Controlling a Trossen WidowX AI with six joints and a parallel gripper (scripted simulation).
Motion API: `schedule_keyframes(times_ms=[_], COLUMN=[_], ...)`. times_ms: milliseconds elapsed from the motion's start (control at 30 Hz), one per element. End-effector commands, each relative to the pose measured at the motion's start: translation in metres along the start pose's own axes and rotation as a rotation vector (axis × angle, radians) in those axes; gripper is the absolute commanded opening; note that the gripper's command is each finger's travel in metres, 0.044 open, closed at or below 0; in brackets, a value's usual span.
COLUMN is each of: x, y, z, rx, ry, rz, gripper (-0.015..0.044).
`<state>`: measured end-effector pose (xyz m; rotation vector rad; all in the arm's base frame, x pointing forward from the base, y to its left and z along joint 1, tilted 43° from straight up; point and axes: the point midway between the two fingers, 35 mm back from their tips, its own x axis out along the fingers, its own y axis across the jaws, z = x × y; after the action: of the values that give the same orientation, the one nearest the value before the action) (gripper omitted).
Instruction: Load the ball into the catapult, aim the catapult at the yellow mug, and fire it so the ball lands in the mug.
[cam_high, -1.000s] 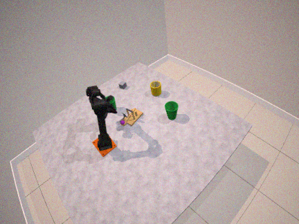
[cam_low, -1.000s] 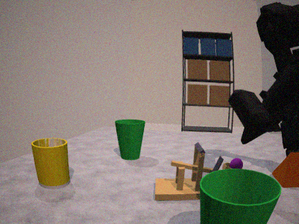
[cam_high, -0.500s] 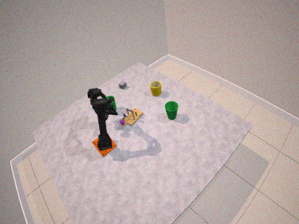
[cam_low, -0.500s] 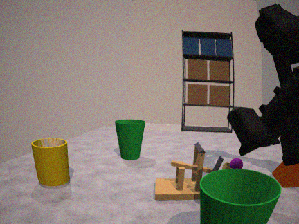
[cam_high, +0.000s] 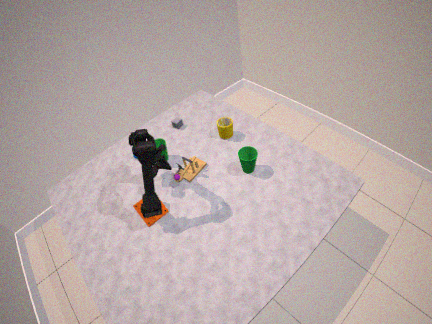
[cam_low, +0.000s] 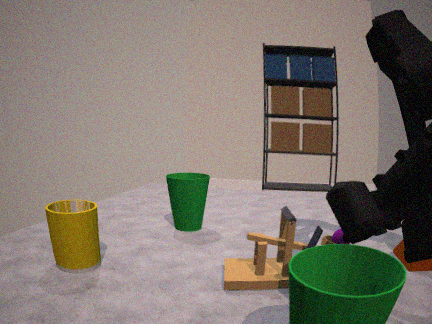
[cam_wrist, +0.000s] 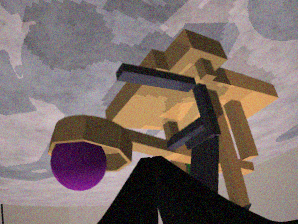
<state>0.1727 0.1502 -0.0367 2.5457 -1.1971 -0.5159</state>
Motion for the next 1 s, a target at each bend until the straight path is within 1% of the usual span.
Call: schedule_keyframes(times_ms=[0,867,967], x=[0.006,0.037,0.05], y=[0.001,0.008,0.01], z=[0.005,0.033,0.044], rx=[-0.014,-0.047,-0.048], ry=[0.01,0.031,0.032], rz=[0.001,0.019,0.019], gripper=[0.0,0.0,0.0])
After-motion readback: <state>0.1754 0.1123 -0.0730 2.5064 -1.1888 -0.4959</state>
